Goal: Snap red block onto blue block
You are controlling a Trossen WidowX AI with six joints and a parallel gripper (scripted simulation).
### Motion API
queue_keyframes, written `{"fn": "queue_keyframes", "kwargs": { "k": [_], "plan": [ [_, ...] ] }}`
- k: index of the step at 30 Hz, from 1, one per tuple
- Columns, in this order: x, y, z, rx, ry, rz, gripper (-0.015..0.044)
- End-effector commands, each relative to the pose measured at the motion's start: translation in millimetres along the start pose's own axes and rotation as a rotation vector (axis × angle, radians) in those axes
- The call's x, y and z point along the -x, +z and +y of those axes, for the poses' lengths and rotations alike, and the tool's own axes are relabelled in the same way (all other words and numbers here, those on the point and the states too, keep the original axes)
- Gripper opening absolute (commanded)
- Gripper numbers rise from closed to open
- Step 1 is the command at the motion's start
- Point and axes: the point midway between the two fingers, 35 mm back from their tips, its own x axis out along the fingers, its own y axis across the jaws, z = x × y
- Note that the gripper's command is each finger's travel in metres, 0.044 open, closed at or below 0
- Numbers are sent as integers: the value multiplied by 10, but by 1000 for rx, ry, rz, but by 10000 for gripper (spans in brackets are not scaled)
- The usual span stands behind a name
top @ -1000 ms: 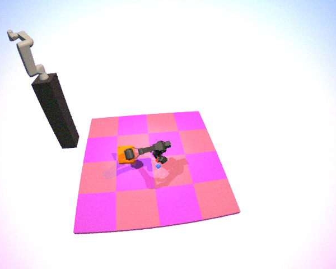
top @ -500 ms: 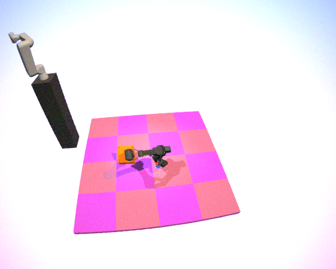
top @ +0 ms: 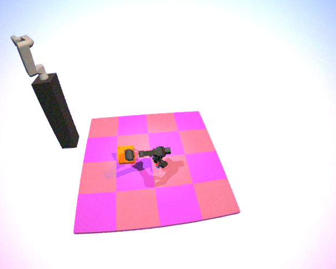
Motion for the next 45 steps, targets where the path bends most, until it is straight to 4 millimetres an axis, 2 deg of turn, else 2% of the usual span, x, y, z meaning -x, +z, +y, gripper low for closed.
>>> {"fn": "queue_keyframes", "kwargs": {
  "k": [1,16,23,31,38,40,45],
  "plan": [
    [-4,2,-4,3,-3,1,0],
    [-72,3,-4,3,-3,1,0],
    [-44,3,0,2,-1,0,0],
    [-44,3,0,2,-1,0,210],
    [-44,3,0,2,-1,0,220],
    [63,24,-6,2,1,-2,220],
    [854,30,2,4,2,-3,220]
  ]
}}
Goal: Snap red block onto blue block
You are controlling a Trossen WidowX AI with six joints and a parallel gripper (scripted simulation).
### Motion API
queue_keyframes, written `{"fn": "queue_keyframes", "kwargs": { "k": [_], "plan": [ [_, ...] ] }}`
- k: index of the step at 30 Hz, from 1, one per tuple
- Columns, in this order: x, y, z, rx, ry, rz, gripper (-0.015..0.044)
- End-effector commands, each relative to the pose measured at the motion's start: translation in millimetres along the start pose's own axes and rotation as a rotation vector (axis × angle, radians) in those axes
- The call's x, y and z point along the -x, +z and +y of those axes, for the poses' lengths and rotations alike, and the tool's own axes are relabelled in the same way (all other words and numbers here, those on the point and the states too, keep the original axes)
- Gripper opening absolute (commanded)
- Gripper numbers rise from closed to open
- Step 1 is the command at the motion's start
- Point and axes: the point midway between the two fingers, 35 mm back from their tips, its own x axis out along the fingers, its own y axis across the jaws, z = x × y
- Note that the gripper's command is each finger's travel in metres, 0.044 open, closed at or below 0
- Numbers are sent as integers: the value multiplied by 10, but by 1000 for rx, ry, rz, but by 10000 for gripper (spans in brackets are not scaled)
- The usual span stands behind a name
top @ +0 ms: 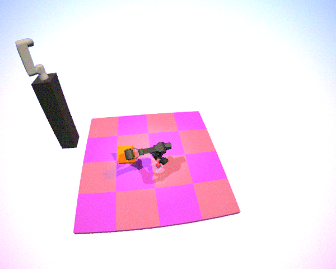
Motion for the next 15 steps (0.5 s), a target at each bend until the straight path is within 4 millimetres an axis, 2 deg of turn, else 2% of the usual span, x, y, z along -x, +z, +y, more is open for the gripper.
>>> {"fn": "queue_keyframes", "kwargs": {
  "k": [1,15],
  "plan": [
    [514,-23,1,-7,-11,-14,220],
    [544,13,-3,-7,-11,-14,220]
  ]
}}
